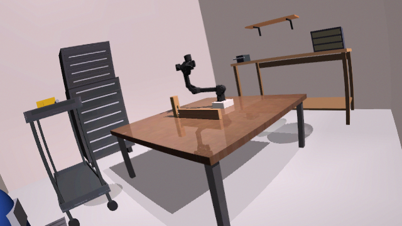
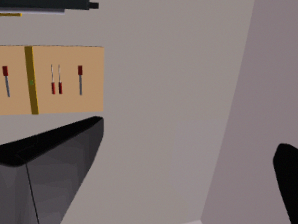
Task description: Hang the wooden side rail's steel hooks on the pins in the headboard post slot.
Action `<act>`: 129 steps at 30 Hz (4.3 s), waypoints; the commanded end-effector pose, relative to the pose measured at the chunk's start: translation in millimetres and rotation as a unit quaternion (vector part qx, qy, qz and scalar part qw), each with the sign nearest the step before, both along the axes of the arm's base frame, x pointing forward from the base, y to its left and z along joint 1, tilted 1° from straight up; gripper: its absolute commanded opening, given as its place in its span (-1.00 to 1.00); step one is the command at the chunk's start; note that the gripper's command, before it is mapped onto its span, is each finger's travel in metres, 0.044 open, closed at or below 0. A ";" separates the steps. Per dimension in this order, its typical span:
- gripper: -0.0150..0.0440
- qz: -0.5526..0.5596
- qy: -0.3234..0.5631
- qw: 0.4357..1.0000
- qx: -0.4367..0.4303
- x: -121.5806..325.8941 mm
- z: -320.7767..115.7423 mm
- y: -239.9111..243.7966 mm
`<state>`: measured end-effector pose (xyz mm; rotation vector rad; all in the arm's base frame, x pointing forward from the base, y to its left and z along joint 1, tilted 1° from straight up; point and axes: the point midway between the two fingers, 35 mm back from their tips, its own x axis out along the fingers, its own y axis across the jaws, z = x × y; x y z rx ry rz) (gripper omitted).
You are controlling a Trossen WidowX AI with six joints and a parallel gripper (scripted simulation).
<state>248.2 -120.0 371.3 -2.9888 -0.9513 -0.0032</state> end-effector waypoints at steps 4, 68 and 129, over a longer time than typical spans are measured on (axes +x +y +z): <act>1.00 -0.013 -0.064 0.993 -0.095 -22.3 11.4 2.9; 1.00 0.474 -0.437 -0.613 -0.457 32.0 -143.0 137.0; 1.00 0.545 -0.484 -0.603 -0.324 54.0 -268.4 43.7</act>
